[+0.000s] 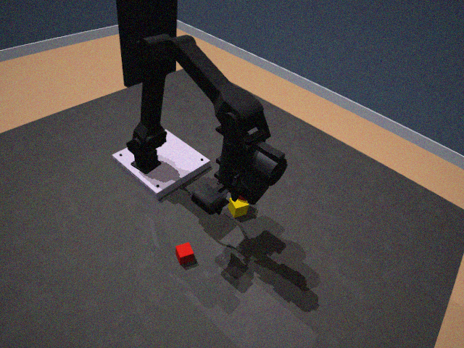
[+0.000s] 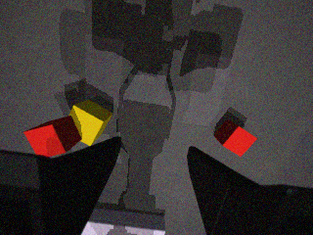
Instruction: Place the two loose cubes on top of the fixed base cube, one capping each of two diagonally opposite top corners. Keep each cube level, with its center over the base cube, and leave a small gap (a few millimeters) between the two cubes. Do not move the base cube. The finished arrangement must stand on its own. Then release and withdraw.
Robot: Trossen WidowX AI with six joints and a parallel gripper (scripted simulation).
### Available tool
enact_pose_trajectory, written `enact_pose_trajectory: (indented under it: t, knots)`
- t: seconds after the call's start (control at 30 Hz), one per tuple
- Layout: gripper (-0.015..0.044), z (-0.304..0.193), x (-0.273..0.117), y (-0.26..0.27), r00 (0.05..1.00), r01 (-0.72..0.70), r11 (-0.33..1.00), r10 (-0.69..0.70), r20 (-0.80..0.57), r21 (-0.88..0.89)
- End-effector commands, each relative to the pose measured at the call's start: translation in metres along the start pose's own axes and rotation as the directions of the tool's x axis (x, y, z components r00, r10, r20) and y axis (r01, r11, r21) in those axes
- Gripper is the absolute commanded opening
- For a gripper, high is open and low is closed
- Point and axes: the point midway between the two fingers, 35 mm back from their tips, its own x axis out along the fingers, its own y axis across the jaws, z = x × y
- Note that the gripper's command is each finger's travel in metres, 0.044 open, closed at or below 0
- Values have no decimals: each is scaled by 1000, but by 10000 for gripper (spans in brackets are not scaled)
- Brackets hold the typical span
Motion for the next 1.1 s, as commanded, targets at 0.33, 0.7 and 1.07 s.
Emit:
enact_pose_trajectory:
  t: [0.33,0.7,1.07]
  knots:
    - [265,-2,-10,-56,1000,5,853,-6,0,-523]
    - [265,-11,-18,-103,1000,5,535,-11,-1,-845]
    - [265,-15,-9,-118,1000,4,408,-13,-2,-913]
